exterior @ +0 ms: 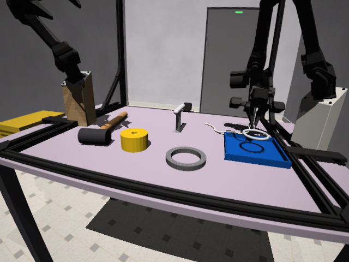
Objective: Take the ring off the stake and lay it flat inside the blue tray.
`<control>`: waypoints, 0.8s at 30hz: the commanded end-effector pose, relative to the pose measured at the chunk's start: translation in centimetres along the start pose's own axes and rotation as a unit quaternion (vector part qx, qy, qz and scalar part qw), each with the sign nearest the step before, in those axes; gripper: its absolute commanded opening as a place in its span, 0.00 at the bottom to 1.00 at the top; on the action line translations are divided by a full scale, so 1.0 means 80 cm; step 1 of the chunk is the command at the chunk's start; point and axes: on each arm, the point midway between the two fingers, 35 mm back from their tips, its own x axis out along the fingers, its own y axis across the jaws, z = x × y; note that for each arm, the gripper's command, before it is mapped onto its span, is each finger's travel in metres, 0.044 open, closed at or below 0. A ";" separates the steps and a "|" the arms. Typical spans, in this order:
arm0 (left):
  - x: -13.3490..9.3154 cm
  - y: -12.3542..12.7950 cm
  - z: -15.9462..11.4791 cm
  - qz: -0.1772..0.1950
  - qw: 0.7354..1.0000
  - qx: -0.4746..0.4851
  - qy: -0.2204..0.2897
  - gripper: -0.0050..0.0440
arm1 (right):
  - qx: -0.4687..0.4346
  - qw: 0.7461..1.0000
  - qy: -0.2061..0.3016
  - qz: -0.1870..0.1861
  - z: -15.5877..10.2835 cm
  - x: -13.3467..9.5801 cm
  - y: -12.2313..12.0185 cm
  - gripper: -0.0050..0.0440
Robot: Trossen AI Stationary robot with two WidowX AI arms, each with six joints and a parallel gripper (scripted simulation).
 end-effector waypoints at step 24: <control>0.047 0.003 -0.024 0.001 1.000 0.004 -0.001 0.10 | 0.001 1.000 0.001 -0.002 0.000 0.000 -0.001 0.92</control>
